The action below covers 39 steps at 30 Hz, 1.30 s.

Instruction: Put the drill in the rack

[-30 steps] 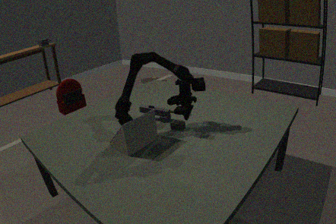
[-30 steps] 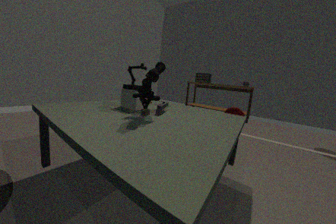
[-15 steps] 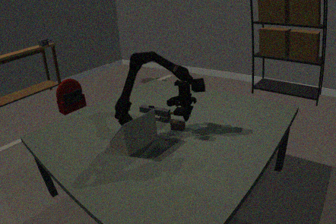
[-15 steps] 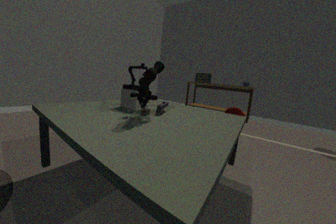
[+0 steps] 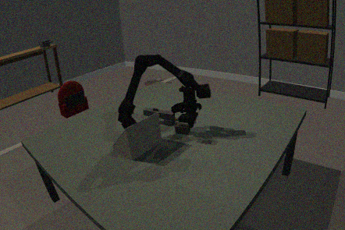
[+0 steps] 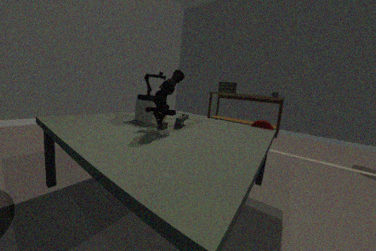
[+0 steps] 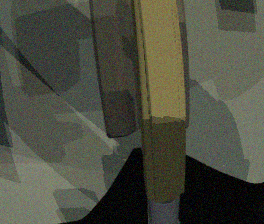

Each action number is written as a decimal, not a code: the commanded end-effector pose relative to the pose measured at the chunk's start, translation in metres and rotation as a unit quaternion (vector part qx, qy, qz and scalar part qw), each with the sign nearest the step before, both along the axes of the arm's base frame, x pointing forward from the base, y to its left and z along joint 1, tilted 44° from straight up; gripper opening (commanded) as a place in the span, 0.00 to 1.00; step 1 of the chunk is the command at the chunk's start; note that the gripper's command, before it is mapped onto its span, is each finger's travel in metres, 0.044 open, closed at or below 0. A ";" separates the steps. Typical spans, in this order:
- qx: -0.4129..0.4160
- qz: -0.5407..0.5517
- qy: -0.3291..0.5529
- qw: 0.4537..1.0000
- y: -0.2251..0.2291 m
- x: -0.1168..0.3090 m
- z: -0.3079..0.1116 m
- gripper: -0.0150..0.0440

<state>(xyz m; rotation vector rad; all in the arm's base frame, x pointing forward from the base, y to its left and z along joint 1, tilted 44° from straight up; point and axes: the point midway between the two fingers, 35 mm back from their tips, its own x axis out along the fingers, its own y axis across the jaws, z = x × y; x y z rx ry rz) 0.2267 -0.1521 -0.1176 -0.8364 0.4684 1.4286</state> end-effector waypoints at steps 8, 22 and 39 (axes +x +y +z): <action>0.005 -0.003 0.002 1.000 0.008 0.001 -0.008 0.25; 0.005 -0.003 0.002 1.000 0.016 0.004 -0.017 0.25; 0.005 -0.003 0.002 1.000 0.025 0.002 -0.025 0.25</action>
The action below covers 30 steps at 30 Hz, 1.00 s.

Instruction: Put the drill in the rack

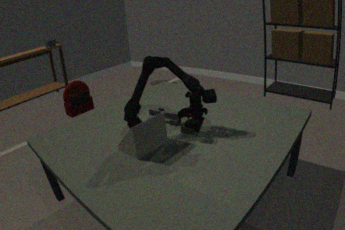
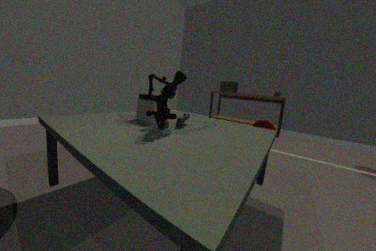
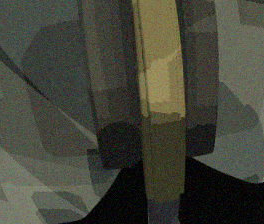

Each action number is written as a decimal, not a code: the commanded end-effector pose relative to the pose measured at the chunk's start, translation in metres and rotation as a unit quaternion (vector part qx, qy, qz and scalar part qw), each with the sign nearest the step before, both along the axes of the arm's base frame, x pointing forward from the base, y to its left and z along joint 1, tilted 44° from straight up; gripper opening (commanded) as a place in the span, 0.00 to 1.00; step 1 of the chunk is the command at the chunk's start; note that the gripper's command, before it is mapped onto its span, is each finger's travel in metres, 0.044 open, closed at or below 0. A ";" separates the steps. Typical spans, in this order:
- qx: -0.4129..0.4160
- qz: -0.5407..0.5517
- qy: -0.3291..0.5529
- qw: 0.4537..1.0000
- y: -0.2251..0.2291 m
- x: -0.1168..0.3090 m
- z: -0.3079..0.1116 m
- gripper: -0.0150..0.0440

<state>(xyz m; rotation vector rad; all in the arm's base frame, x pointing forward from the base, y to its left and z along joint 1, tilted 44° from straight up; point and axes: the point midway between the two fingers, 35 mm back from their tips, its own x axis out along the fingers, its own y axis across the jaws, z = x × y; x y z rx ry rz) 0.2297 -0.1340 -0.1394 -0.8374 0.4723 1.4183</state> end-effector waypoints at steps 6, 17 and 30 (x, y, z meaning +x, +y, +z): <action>0.000 0.000 0.000 1.000 0.000 0.000 0.000 0.48; 0.000 0.000 0.000 1.000 0.000 0.000 0.000 0.97; 0.006 0.001 0.004 1.000 -0.030 -0.008 0.033 1.00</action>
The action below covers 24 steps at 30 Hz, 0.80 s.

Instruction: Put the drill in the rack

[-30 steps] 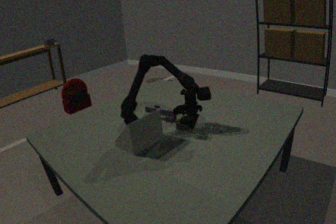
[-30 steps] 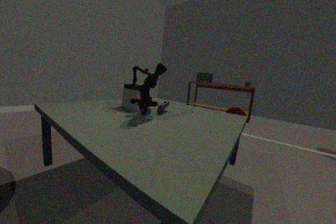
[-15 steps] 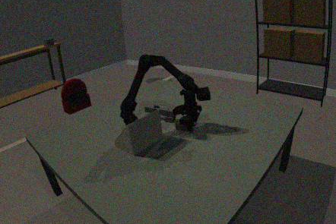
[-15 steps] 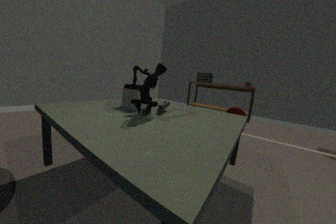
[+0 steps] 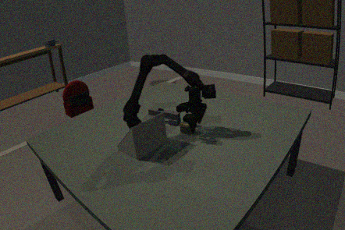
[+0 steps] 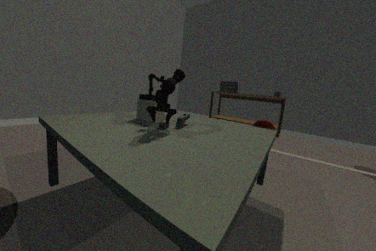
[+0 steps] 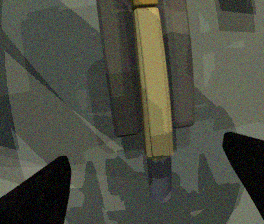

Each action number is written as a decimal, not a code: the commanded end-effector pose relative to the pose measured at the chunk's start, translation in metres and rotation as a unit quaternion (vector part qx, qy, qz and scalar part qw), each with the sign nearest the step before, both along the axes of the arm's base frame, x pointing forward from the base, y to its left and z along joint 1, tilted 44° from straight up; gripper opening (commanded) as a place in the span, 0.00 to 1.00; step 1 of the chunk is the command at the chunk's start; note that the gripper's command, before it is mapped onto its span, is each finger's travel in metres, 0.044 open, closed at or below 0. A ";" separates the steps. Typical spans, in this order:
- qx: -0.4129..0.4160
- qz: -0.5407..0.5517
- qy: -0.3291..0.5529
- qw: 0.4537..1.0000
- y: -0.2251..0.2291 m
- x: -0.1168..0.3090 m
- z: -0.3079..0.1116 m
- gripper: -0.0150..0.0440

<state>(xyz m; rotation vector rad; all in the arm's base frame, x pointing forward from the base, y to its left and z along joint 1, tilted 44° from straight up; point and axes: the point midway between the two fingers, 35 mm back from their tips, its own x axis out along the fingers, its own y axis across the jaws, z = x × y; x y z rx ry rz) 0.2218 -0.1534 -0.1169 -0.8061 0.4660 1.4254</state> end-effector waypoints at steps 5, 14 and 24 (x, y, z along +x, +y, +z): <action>-0.007 0.003 -0.004 1.000 -0.022 -0.002 0.023 1.00; -0.005 0.000 -0.002 1.000 -0.031 -0.001 0.030 1.00; -0.174 0.093 -0.053 0.979 -0.037 0.080 0.071 1.00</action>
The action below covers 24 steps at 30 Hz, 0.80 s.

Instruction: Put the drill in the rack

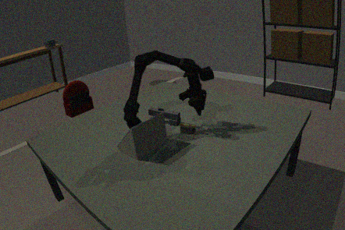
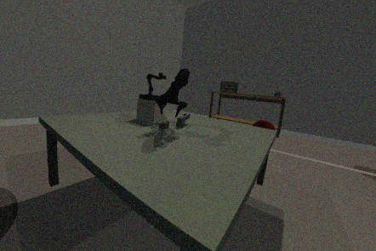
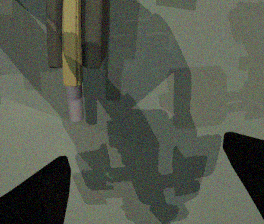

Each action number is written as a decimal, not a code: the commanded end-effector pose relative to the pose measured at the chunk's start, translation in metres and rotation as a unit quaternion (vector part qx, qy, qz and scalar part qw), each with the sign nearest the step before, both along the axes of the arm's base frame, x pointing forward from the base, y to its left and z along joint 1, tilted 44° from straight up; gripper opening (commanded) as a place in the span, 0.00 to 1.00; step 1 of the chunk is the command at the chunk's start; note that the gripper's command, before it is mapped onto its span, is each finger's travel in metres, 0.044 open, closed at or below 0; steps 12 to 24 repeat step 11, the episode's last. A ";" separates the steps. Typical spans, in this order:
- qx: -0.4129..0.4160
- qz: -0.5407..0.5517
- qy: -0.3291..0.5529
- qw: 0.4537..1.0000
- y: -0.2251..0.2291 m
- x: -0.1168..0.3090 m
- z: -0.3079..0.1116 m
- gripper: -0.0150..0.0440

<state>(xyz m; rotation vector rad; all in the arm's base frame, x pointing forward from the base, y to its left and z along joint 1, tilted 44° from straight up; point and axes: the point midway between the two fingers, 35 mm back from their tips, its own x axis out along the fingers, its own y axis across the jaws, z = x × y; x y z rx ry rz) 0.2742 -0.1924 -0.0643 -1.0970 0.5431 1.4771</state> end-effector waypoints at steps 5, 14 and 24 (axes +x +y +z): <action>-0.131 0.061 -0.052 0.988 0.015 0.071 0.047 1.00; -0.237 0.120 -0.129 0.955 0.040 0.131 0.094 1.00; -0.237 0.120 -0.129 0.955 0.040 0.131 0.094 1.00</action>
